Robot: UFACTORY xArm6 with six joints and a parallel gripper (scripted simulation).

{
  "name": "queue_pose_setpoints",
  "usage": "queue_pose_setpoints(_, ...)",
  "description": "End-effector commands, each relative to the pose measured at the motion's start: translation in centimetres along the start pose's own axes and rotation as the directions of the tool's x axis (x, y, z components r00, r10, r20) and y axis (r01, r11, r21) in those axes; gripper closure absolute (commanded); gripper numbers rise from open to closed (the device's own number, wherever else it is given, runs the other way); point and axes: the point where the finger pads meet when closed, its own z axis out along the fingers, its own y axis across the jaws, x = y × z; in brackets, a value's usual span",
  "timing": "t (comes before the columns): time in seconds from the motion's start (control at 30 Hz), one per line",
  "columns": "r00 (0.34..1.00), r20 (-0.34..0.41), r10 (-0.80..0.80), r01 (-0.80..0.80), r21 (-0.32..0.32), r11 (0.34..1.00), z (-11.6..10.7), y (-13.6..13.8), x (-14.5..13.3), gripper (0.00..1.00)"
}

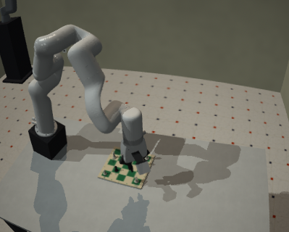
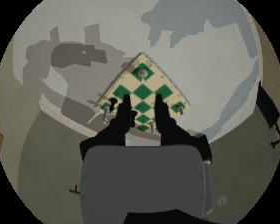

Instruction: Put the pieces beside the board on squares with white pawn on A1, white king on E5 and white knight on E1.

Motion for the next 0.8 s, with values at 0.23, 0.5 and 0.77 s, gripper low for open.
queue_pose_setpoints(0.23, 1.0, -0.002, 0.0, 0.0, 0.001, 1.0, -0.53, -0.05, 0.06, 0.0)
queue_pose_setpoints(0.5, 1.0, -0.002, 0.0, 0.0, 0.001, 1.0, -0.53, -0.05, 0.06, 0.0)
queue_pose_setpoints(0.77, 1.0, -0.002, 0.0, 0.0, 0.001, 1.0, -0.55, -0.05, 0.06, 0.0)
